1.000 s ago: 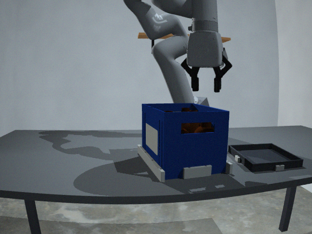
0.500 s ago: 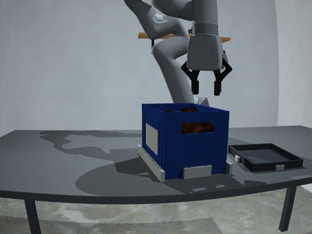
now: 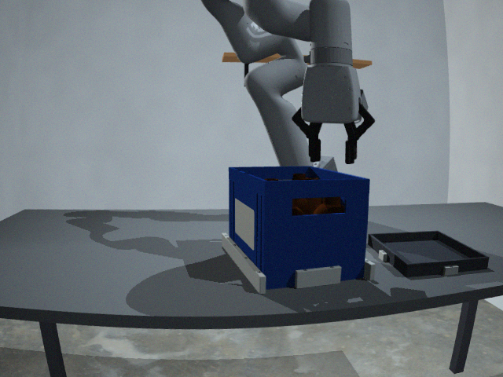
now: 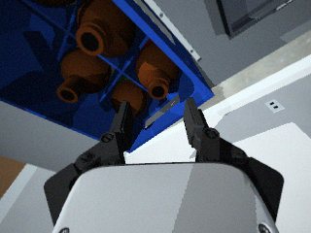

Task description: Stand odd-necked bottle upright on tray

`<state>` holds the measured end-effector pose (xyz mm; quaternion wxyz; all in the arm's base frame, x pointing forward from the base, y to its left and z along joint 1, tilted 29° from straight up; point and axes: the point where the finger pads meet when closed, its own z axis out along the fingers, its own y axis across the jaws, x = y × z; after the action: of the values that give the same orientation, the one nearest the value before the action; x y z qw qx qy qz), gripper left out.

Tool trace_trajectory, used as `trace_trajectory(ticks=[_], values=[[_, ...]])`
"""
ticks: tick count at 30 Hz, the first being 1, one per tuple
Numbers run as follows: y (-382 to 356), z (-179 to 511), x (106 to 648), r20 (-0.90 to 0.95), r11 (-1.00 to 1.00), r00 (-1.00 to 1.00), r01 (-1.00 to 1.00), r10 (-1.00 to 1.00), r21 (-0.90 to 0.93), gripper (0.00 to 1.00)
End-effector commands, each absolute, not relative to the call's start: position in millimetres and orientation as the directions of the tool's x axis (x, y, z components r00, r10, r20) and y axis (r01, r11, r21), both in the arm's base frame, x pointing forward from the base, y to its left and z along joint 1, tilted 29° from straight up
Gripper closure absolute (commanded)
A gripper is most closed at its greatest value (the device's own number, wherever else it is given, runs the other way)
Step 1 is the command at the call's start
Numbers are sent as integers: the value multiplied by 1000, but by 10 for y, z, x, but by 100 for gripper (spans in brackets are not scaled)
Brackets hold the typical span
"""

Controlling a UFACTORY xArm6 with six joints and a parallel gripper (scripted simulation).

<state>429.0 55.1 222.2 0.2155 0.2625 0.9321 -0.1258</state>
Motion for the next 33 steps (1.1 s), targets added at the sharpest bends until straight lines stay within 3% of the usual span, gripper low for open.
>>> trace_trajectory(ticks=[1, 33], values=[[542, 2196, 4314, -470, 831, -768, 543, 435, -119, 35], [500, 2083, 4359, -470, 831, -768, 543, 435, -119, 35]])
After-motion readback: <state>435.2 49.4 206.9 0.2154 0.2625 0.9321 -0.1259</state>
